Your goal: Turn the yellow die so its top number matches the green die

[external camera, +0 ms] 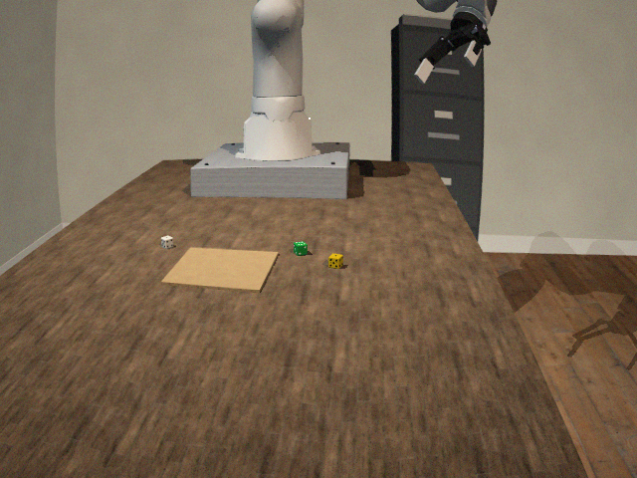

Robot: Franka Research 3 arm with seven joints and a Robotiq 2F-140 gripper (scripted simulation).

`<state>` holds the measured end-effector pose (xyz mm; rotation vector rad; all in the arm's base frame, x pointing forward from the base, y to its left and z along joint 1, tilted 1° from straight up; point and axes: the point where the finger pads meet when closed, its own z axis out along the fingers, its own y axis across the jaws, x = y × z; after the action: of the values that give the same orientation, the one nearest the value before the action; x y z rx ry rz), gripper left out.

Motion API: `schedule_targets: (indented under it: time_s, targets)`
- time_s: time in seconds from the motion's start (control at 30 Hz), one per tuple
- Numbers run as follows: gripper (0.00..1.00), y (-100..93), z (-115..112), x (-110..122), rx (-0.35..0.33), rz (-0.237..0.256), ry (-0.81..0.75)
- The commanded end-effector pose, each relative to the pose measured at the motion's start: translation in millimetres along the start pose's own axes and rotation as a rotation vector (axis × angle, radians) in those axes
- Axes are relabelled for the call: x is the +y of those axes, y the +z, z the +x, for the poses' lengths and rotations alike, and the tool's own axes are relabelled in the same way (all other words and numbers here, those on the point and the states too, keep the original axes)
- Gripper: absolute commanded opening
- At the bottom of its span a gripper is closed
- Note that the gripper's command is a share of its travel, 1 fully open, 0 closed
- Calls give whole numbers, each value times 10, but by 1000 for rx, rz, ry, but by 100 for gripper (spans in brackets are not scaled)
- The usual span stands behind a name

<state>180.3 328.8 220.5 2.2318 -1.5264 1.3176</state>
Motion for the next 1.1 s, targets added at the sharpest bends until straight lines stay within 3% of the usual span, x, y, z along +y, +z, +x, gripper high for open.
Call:
schedule_targets:
  time_s: [0.0, 0.1, 0.13, 0.23, 0.27, 0.53, 0.67, 0.77, 0.8, 1.07]
  targets:
    - [100, 265, 81, -193, -13, -65, 155]
    - [100, 416, 147, -287, -15, -101, 224]
    - [100, 545, 207, -360, -16, -131, 283]
    - [100, 589, 227, -383, -16, -141, 303]
    - [100, 745, 304, -460, -16, -177, 373]
    - [100, 1209, 550, -637, -12, -281, 582]
    - [100, 1441, 682, -697, -7, -332, 686]
    - [100, 1465, 696, -702, -7, -337, 697]
    - [100, 1643, 802, -734, -2, -376, 777]
    - [100, 2091, 1080, -763, 16, -474, 983]
